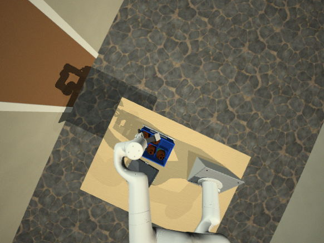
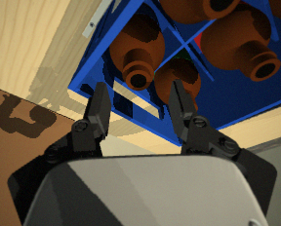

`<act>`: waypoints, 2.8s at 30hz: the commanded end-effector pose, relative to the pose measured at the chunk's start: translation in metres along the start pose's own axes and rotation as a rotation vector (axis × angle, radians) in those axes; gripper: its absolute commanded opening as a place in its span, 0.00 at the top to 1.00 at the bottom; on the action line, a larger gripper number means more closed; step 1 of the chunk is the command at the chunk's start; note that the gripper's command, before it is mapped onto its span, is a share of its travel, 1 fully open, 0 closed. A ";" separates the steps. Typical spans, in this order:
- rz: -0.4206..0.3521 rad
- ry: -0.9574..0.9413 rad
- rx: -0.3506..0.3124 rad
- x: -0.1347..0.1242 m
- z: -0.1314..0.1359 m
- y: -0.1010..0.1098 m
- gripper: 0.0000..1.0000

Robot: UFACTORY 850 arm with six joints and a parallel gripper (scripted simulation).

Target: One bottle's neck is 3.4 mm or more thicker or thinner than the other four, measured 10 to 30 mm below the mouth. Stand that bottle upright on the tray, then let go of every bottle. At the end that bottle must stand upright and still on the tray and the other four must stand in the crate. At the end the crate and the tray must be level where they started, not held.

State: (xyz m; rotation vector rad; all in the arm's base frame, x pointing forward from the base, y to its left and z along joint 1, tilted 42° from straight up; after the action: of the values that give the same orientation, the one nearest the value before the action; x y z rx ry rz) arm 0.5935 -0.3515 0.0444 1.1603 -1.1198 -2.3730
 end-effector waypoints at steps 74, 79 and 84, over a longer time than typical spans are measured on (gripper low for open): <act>0.000 0.001 0.002 -0.001 -0.001 -0.016 0.35; 0.000 0.001 0.002 -0.001 -0.001 -0.022 0.35; 0.000 0.001 0.002 -0.001 -0.001 -0.028 0.35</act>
State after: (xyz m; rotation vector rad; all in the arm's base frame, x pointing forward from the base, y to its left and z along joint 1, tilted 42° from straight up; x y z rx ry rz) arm 0.5965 -0.3341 0.0248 1.1601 -1.1197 -2.3730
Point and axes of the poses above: the point where the finger pads meet when closed, its own y axis back along the fingers, its own z axis across the jaws, x = y × z, the point moved 10 cm from there along y, back along the fingers, and after that the axes turned 14 degrees about y, right-handed, at the moved point
